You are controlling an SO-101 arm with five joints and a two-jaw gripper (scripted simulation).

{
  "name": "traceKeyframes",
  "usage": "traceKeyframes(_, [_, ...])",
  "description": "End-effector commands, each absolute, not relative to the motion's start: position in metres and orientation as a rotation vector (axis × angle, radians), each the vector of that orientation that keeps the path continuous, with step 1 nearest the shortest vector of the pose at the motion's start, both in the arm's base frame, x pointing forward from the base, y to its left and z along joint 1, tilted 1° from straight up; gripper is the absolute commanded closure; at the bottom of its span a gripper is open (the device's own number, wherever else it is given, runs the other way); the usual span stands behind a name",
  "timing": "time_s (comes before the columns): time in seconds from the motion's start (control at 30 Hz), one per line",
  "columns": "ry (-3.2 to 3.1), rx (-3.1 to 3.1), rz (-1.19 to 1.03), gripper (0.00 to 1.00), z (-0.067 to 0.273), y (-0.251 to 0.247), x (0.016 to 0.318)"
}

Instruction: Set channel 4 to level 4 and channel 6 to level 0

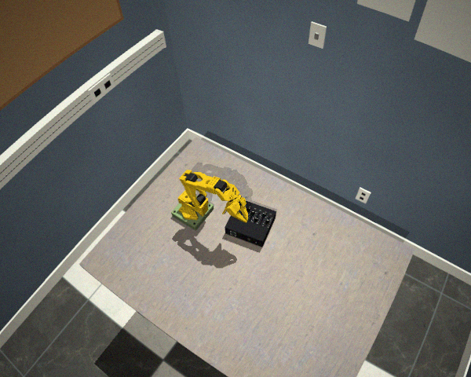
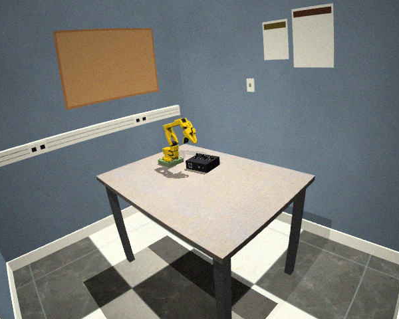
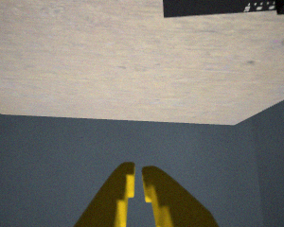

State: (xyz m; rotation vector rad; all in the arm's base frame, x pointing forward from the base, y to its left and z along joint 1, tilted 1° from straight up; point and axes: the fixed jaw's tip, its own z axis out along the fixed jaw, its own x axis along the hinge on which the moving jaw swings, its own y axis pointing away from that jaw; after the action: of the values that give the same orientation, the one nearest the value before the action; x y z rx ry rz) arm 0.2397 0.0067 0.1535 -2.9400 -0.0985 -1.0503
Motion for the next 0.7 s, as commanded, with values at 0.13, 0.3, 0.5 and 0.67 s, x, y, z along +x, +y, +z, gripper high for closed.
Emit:
traceKeyframes(0.13, [-0.628, -2.987, -0.944, 1.0, 0.148, 0.018, 0.22])
traceKeyframes(0.3, [-0.811, -2.977, -0.905, 1.0, 0.147, 0.022, 0.214])
traceKeyframes(0.5, [-1.147, -2.924, -0.829, 1.0, 0.145, 0.028, 0.203])
traceKeyframes(0.67, [-1.39, -2.855, -0.768, 1.0, 0.143, 0.031, 0.194])
